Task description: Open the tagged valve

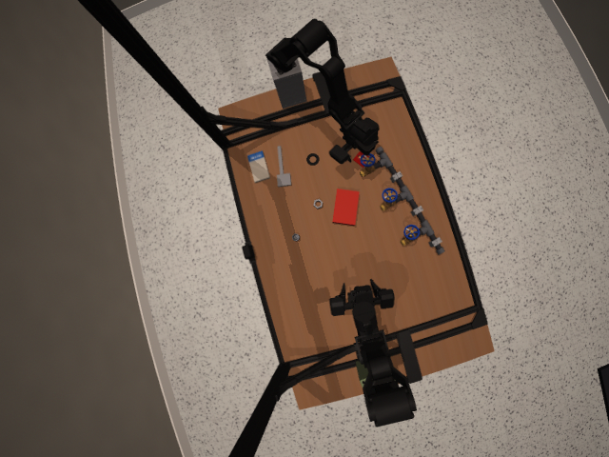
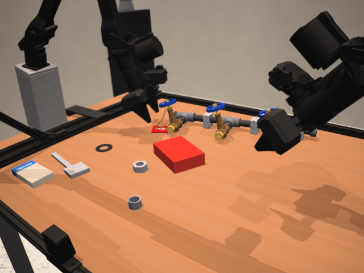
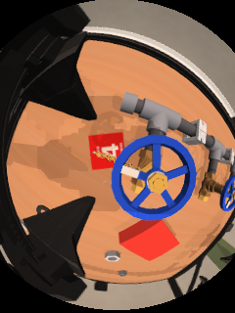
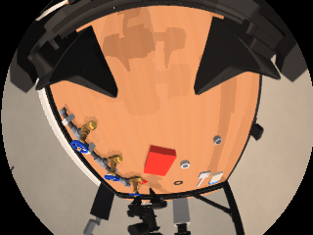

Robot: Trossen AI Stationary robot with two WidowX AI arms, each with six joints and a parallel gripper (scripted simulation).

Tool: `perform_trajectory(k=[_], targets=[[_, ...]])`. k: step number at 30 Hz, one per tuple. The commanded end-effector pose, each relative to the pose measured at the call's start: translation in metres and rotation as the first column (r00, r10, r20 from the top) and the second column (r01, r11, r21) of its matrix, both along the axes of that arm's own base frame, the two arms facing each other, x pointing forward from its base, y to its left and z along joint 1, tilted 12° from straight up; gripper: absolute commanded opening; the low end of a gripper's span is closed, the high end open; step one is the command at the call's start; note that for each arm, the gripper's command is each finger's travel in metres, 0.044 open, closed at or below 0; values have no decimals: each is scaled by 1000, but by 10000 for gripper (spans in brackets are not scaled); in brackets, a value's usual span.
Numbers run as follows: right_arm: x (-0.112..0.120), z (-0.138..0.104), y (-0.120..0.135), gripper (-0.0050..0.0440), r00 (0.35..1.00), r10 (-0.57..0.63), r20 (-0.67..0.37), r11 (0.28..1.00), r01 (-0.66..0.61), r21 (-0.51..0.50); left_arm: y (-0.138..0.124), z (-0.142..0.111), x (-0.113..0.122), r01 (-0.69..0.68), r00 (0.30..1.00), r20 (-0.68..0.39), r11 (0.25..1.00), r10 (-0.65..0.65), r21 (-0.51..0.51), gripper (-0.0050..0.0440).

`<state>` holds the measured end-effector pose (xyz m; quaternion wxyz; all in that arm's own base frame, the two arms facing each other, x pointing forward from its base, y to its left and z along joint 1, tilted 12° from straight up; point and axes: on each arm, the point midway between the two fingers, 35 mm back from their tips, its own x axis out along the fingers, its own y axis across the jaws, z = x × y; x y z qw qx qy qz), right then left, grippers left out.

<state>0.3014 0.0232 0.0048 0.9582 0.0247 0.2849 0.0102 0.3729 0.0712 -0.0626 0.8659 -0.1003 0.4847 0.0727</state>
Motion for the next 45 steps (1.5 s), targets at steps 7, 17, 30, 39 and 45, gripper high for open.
perform_trajectory(k=[7, 17, 30, 39, 45], targets=[[0, 0, 0, 400, 1000, 0, 1, 1000, 0, 0, 1, 0, 0, -4, 1000, 1, 1000, 4, 3, 400], [0, 0, 0, 400, 1000, 0, 1, 1000, 0, 0, 1, 0, 0, -4, 1000, 1, 1000, 4, 3, 400], [0, 0, 0, 400, 1000, 0, 1, 1000, 0, 0, 68, 0, -16, -544, 838, -170, 812, 518, -212, 400], [0, 0, 0, 400, 1000, 0, 1, 1000, 0, 0, 76, 11, -5, -816, 567, -284, 478, 773, -325, 400], [0, 0, 0, 400, 1000, 0, 1, 1000, 0, 0, 64, 10, 6, -925, 306, -416, 164, 856, -343, 400]])
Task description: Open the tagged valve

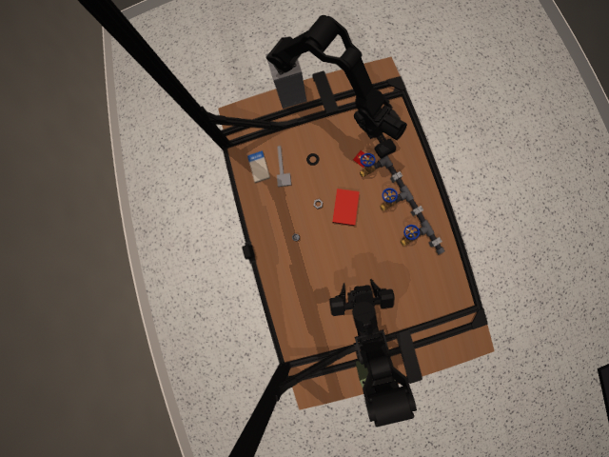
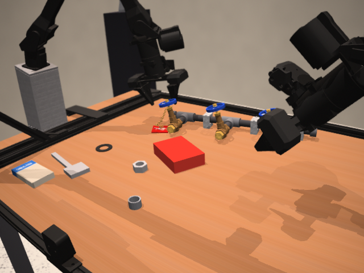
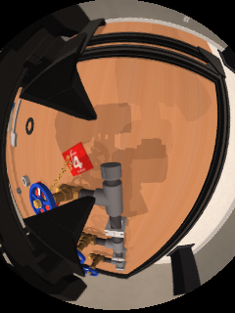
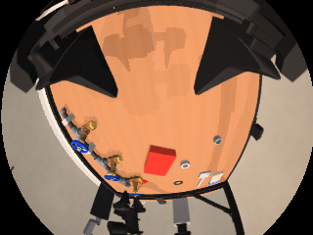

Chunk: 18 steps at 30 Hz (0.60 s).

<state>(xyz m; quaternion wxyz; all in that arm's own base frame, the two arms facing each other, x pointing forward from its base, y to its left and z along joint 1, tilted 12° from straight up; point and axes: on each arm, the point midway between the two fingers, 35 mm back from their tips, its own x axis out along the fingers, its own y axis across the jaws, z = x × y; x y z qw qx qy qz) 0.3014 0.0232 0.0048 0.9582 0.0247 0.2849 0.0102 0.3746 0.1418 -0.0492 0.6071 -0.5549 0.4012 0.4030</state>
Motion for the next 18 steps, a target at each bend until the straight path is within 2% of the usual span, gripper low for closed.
perform_trajectory(k=[1, 4, 6, 8, 13, 18], targets=[[0, 0, 0, 400, 1000, 0, 1, 1000, 0, 0, -8, -3, 6, -180, 983, -37, 980, 178, -79, 400], [0, 0, 0, 400, 1000, 0, 1, 1000, 0, 0, -14, -3, 11, -329, 944, -72, 935, 322, -134, 400], [0, 0, 0, 400, 1000, 0, 1, 1000, 0, 0, -14, -3, 11, -329, 944, -72, 935, 322, -134, 400], [0, 0, 0, 400, 1000, 0, 1, 1000, 0, 0, -18, -3, 14, -438, 899, -103, 883, 426, -168, 400], [0, 0, 0, 400, 1000, 0, 1, 1000, 0, 0, -30, -3, 22, -669, 744, -191, 711, 641, -219, 400], [0, 0, 0, 400, 1000, 0, 1, 1000, 0, 0, -41, -3, 29, -839, 543, -275, 495, 794, -228, 400]])
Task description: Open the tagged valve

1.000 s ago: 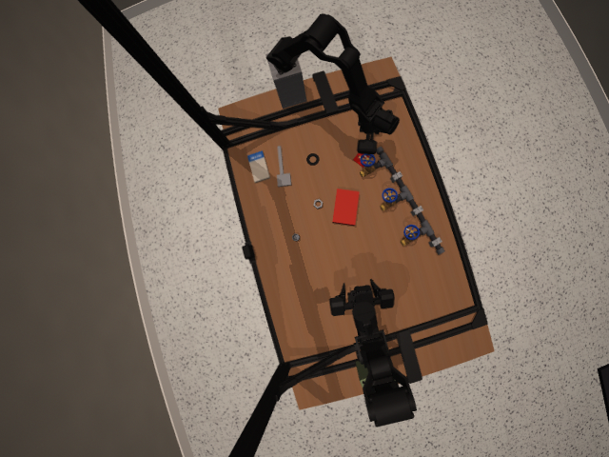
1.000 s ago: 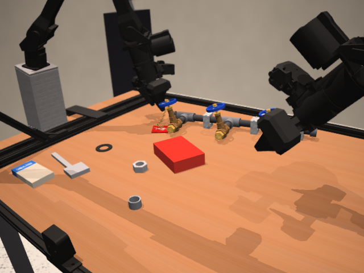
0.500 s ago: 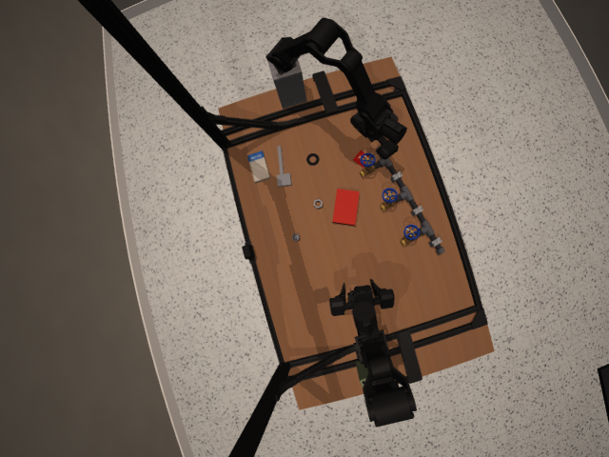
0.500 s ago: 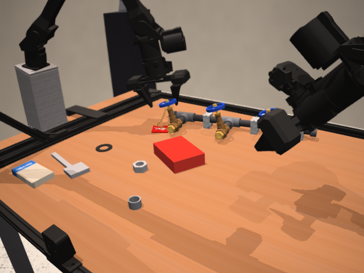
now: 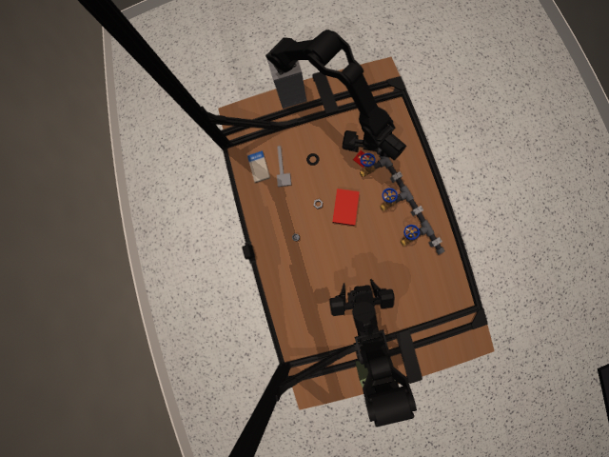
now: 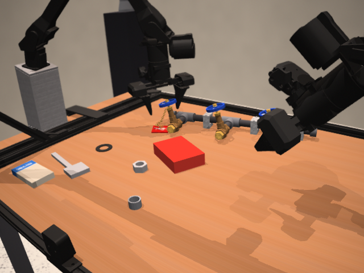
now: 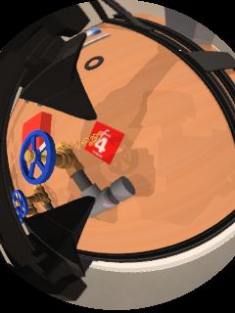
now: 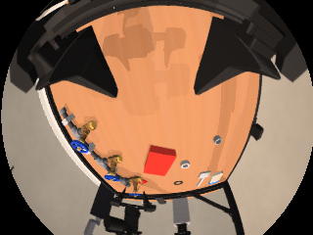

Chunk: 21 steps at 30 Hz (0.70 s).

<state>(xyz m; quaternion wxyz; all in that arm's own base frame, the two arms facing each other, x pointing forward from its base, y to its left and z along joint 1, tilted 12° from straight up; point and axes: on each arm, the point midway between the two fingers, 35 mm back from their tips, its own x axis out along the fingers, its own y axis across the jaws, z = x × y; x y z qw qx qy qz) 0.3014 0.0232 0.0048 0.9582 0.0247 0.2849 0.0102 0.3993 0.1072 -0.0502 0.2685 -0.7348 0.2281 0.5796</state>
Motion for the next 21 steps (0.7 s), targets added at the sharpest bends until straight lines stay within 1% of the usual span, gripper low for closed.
perform_trajectory(k=[1, 3, 5, 7, 21], targets=[[0, 0, 0, 400, 1000, 0, 1, 1000, 0, 0, -8, -1, 5, -190, 981, -45, 981, 188, -44, 400], [0, 0, 0, 400, 1000, 0, 1, 1000, 0, 0, -11, -1, 7, -267, 962, -64, 962, 264, -59, 400], [0, 0, 0, 400, 1000, 0, 1, 1000, 0, 0, -11, -1, 7, -267, 962, -64, 962, 264, -59, 400], [0, 0, 0, 400, 1000, 0, 1, 1000, 0, 0, -13, -1, 7, -306, 951, -74, 950, 301, -65, 400], [0, 0, 0, 400, 1000, 0, 1, 1000, 0, 0, -13, -1, 8, -310, 949, -75, 948, 305, -66, 400]])
